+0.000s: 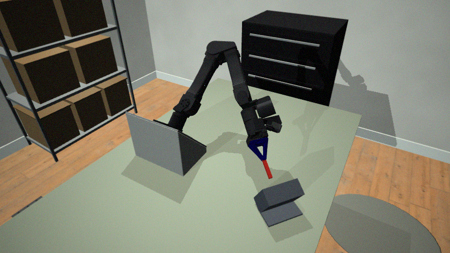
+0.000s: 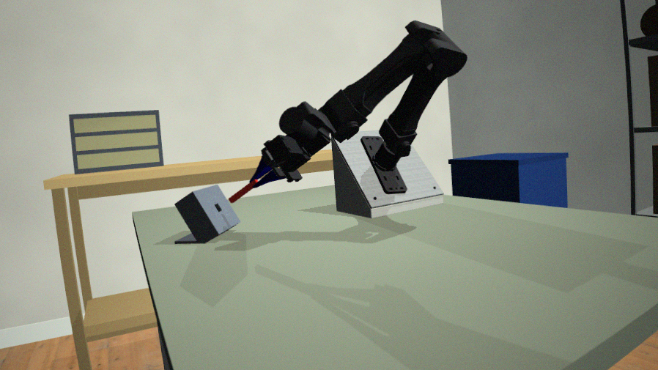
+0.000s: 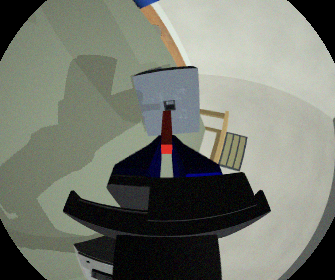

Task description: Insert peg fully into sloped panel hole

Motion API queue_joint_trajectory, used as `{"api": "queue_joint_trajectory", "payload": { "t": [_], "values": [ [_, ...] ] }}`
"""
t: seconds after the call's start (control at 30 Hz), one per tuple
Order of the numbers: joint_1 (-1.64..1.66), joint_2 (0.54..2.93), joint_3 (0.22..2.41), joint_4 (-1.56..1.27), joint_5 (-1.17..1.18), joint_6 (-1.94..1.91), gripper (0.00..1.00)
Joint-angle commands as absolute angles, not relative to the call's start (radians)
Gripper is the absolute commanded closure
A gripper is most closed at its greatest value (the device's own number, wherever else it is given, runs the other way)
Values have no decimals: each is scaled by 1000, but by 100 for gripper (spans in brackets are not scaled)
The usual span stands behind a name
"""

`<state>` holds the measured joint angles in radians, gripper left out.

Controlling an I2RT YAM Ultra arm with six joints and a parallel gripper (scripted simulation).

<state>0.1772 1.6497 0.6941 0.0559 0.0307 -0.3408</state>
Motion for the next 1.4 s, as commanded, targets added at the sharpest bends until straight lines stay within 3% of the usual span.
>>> {"api": "queue_joint_trajectory", "payload": {
  "t": [0.0, 1.37],
  "values": [
    [145, 1655, 726, 86, 41, -276, 100],
    [138, 1657, 722, 97, 26, 74, 100]
  ]
}}
